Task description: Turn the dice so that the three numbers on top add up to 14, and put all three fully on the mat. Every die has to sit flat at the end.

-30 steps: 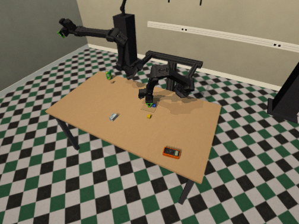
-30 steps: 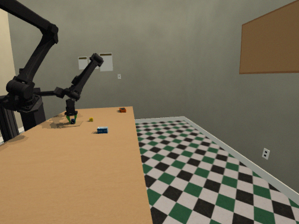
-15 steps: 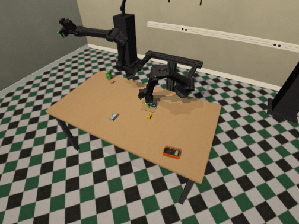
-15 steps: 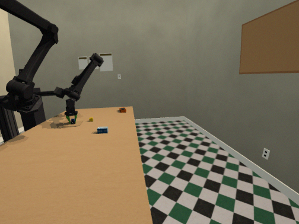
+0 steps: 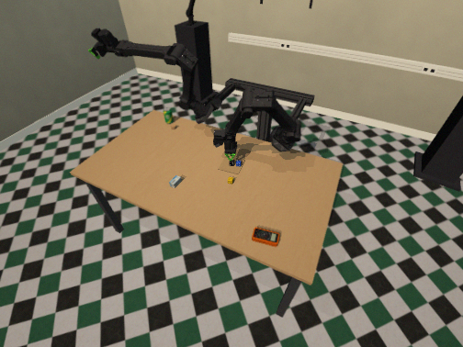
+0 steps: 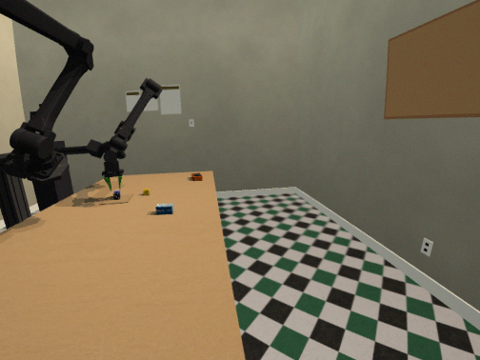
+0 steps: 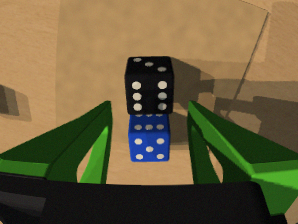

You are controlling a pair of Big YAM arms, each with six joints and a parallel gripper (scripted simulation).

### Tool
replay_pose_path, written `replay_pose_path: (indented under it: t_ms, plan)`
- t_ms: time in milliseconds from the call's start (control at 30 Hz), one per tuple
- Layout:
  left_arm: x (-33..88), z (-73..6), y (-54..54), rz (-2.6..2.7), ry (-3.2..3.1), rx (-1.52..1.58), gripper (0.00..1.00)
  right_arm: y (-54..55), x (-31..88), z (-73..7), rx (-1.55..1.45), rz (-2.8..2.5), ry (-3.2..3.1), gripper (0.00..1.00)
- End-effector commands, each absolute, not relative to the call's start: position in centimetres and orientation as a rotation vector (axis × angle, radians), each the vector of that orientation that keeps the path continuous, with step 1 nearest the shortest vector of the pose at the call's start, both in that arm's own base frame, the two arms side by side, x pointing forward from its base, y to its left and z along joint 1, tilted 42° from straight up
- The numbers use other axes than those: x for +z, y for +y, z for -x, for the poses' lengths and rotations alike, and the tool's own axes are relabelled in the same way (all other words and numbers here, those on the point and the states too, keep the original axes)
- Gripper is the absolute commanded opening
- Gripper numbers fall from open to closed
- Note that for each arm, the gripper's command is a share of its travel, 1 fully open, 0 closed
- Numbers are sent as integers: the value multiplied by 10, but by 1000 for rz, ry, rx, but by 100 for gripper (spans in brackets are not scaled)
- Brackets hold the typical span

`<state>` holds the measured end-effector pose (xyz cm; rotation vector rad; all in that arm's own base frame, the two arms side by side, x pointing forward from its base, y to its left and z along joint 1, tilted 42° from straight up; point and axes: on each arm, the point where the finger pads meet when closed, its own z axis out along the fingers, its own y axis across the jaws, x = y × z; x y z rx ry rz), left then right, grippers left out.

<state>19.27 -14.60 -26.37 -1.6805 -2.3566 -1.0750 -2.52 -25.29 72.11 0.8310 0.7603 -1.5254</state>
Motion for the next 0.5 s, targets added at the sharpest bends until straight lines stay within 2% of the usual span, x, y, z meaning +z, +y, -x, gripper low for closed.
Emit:
replay_pose_path:
  t_ms: [0, 433, 467]
  plan:
    - [-244, -187, -165, 1666, -2393, -1088, 45, -233, 735, 26, -1537, -795, 713, 100]
    - [-229, -182, -184, 1661, -2406, -1084, 45, -233, 735, 26, -1537, -795, 713, 100]
    - [-231, -182, -179, 1648, -2400, -1087, 100, -233, 735, 26, -1537, -795, 713, 100]
